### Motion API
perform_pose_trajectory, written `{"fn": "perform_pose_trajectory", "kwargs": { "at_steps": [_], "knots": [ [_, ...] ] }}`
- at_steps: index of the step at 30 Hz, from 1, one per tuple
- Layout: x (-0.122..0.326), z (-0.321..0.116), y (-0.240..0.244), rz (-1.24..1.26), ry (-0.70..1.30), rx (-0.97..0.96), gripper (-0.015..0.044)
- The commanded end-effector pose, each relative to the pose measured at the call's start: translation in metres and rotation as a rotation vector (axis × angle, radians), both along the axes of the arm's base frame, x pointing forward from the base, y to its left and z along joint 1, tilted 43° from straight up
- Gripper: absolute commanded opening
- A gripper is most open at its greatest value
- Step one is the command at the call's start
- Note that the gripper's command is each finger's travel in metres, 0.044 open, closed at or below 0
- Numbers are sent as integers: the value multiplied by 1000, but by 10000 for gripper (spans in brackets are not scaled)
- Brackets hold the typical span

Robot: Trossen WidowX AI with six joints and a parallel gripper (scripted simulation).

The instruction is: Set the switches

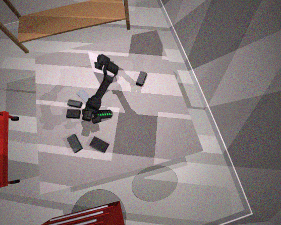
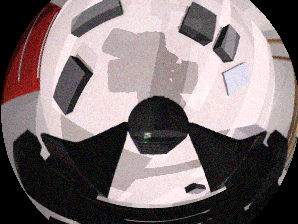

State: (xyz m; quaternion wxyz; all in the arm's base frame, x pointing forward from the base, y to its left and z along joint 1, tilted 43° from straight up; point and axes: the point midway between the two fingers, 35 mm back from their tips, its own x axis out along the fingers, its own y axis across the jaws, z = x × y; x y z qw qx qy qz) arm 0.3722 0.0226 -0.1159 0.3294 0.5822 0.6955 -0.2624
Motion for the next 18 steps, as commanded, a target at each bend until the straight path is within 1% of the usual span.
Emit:
{"fn": "perform_pose_trajectory", "kwargs": {
  "at_steps": [1, 18],
  "knots": [
    [0, 4, 2, -3, -1, -4, 335],
    [-1, 18, 7, -4, -7, -39, 335]
  ]
}}
